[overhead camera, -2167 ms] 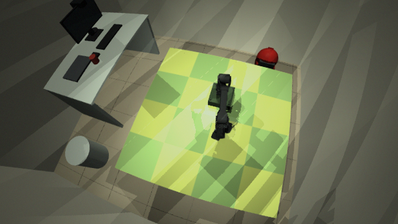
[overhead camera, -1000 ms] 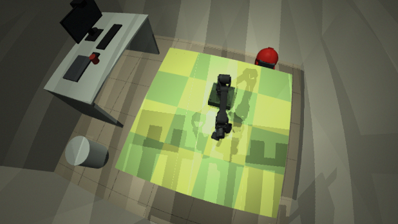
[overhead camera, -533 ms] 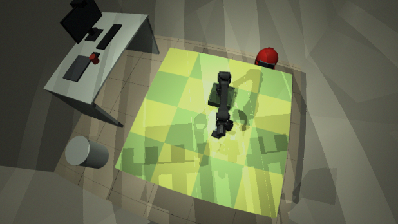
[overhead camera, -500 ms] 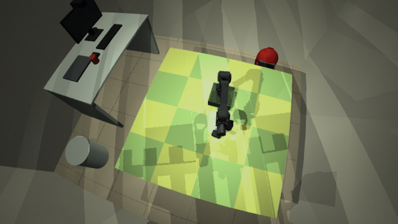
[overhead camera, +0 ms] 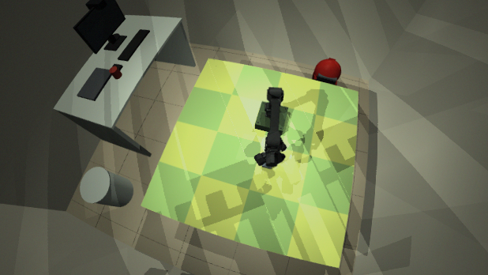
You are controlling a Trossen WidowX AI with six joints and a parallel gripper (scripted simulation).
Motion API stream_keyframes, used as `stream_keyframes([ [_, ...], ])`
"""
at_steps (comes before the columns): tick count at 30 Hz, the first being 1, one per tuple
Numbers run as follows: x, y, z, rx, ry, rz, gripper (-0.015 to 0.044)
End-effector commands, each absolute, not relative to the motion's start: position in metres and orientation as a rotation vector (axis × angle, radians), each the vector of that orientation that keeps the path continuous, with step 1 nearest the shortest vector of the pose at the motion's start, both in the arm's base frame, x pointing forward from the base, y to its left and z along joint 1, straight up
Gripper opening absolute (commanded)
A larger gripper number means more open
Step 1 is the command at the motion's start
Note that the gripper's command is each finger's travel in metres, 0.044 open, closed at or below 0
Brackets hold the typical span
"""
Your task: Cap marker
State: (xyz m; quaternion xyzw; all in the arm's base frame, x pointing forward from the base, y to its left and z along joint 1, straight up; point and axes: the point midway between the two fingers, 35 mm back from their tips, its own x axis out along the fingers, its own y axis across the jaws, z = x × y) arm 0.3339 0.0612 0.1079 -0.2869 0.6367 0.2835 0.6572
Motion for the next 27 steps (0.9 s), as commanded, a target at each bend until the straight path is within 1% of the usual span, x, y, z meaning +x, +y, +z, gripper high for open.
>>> stream_keyframes([
  [1, 0.3327, 0.0622, 0.1027, -0.086, 1.54, 0.093, 0.0046],
  [3, 0.3325, 0.0624, 0.1019, 0.013, 1.542, -0.003, 0.0],
  [27, 0.3326, 0.0625, 0.0985, 0.025, 1.542, -0.015, 0.0],
])
